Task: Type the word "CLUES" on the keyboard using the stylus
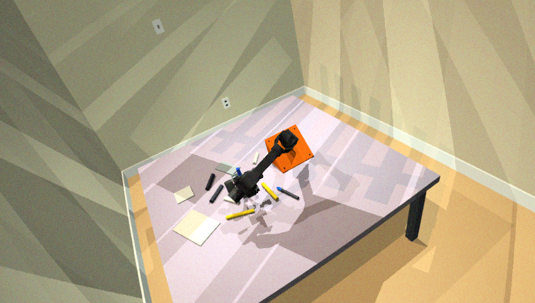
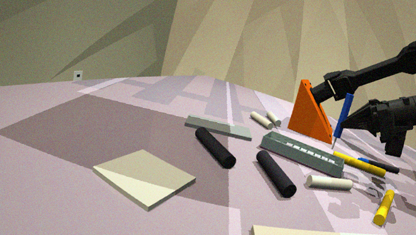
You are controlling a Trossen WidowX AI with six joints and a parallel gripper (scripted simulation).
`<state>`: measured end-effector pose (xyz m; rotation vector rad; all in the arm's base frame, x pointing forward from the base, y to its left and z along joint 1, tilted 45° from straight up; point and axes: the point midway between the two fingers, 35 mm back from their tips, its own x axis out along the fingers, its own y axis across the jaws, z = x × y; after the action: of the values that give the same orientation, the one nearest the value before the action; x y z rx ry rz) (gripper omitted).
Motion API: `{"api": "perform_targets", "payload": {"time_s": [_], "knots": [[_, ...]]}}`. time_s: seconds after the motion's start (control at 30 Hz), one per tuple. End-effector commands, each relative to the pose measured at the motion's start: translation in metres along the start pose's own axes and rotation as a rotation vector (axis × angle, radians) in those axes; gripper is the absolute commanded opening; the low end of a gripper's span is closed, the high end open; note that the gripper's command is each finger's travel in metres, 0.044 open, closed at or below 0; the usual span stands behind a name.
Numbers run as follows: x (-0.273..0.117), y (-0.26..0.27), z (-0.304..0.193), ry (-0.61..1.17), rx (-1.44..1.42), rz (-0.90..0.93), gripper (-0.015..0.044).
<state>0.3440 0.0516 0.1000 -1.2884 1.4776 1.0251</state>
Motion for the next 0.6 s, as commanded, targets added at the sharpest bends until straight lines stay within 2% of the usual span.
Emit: {"api": "perform_targets", "payload": {"time_s": [0.0, 0.1, 0.2, 0.3, 0.57], "knots": [[-0.004, 0.000, -0.004, 0.002, -0.001, -0.011, 0.0081], [-0.001, 0.000, -0.001, -0.001, -0.001, -0.001, 0.0085], [-0.001, 0.000, -0.001, -0.001, -0.001, -0.001, 0.0065], [0.002, 0.000, -0.003, 0.000, -0.001, -0.002, 0.0000], [0.027, 0.004, -0.019, 0.001, 0.000, -0.006, 0.0000]]}}
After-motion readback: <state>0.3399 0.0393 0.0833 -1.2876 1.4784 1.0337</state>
